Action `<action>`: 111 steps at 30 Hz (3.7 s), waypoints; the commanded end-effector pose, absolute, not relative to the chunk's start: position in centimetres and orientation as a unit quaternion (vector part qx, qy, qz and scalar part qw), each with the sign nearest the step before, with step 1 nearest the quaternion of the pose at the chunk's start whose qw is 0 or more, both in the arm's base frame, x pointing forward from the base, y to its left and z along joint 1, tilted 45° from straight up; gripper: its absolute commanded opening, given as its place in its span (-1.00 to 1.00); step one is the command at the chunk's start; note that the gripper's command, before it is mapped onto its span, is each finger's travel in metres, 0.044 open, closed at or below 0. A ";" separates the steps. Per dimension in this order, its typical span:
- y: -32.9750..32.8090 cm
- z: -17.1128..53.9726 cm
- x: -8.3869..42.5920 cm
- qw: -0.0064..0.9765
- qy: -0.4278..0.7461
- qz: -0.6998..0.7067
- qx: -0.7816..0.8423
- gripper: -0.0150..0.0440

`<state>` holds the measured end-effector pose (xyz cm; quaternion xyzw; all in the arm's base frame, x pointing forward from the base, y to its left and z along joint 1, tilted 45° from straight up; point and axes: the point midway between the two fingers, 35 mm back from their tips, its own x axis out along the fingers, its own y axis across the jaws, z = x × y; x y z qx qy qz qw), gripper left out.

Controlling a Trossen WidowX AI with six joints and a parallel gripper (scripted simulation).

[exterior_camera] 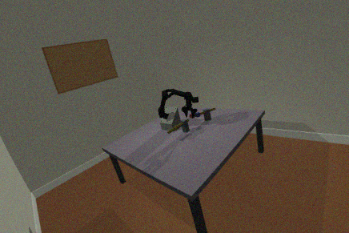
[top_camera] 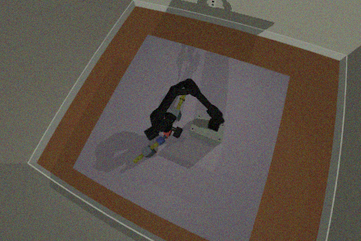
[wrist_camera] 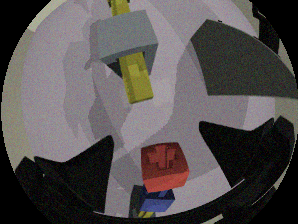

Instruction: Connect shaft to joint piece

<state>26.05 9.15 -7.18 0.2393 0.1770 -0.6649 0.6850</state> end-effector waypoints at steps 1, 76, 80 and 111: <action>10.5 -8.5 26.0 0.684 0.177 -0.666 0.241 1.00; 8.5 -10.7 26.3 0.684 0.175 -0.666 0.241 0.12; 8.5 -10.7 26.3 0.684 0.175 -0.666 0.241 0.12; 8.5 -10.7 26.3 0.684 0.175 -0.666 0.241 0.12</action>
